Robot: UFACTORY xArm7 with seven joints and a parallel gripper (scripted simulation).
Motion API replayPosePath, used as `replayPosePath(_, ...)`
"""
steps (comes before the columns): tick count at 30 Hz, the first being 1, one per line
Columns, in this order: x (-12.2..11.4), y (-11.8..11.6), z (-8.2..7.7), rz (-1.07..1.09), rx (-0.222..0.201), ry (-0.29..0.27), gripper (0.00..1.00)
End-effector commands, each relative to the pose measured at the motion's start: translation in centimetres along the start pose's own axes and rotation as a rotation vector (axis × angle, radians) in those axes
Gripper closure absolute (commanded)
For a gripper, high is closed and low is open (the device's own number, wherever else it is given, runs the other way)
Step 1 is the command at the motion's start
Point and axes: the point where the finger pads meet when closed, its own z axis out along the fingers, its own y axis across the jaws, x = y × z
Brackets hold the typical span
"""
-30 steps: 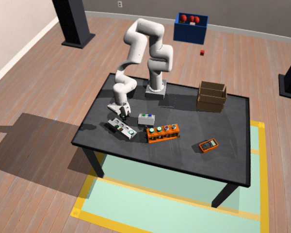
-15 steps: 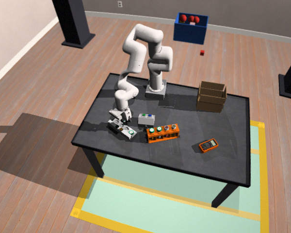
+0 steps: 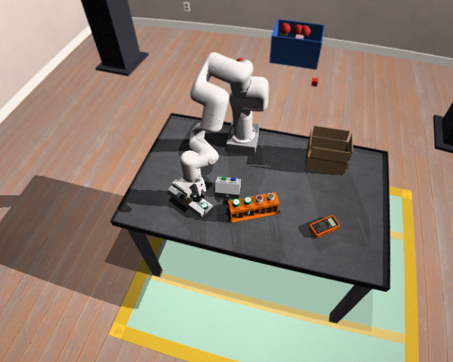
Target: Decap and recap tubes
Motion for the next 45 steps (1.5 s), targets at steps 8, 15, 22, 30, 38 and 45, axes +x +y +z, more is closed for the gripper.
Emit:
replayPosePath(8,0.39,-0.08,0.48,-0.002,0.017,0.008,1.0)
replayPosePath(15,0.37,-0.07,0.48,-0.002,0.017,0.008,1.0)
replayPosePath(22,0.25,0.01,0.49,-0.002,0.017,0.008,1.0)
replayPosePath(30,0.22,0.04,0.5,-0.002,0.017,0.008,1.0)
replayPosePath(38,0.19,0.05,0.84,-0.002,0.017,0.008,1.0)
replayPosePath(45,0.19,0.05,1.09,-0.002,0.017,0.008,1.0)
